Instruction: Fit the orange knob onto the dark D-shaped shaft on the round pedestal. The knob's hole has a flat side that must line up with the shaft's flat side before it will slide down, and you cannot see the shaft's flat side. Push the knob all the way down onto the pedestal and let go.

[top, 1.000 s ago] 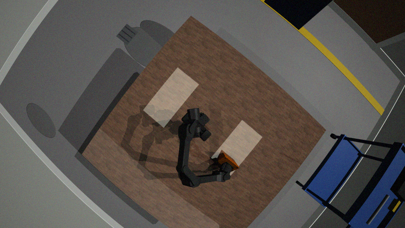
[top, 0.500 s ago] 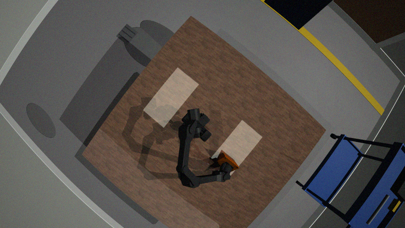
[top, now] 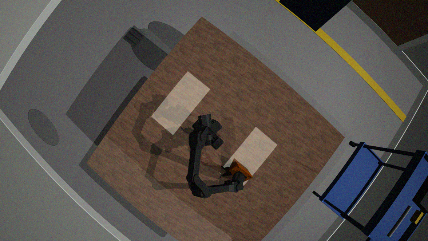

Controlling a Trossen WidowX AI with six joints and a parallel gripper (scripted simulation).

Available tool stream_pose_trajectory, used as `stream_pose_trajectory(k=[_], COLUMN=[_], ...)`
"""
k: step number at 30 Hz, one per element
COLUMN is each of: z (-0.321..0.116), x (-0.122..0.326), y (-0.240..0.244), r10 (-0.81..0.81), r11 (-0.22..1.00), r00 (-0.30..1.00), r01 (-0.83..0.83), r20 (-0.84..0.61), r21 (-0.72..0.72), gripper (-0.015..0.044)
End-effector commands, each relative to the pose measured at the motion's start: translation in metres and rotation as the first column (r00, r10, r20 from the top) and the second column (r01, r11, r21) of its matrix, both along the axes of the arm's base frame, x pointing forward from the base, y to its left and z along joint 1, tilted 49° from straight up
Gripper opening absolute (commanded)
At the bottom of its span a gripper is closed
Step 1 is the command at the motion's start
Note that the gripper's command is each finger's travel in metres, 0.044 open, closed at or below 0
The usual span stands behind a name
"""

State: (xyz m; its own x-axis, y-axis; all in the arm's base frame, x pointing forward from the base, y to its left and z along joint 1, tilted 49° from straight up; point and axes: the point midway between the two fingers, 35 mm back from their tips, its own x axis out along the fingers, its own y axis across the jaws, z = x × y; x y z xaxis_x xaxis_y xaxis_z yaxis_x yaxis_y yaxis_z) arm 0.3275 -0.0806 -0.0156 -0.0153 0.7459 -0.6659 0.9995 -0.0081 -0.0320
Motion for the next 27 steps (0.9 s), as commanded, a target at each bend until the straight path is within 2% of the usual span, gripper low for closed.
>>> stream_pose_trajectory(k=[1, 9, 27], z=[0.0024, 0.0028, 0.0011], x=[0.0025, 0.0042, 0.0001], y=[-0.003, -0.0038, -0.0003], r10=[-0.001, -0.141, -0.14], r11=[1.0, 0.99, 0.99], r00=[1.0, 0.979, 0.979], r01=[0.001, 0.139, 0.139], r20=[0.004, -0.151, -0.151], r21=[-0.005, -0.018, -0.018], gripper=[0.0, 0.0, 0.0])
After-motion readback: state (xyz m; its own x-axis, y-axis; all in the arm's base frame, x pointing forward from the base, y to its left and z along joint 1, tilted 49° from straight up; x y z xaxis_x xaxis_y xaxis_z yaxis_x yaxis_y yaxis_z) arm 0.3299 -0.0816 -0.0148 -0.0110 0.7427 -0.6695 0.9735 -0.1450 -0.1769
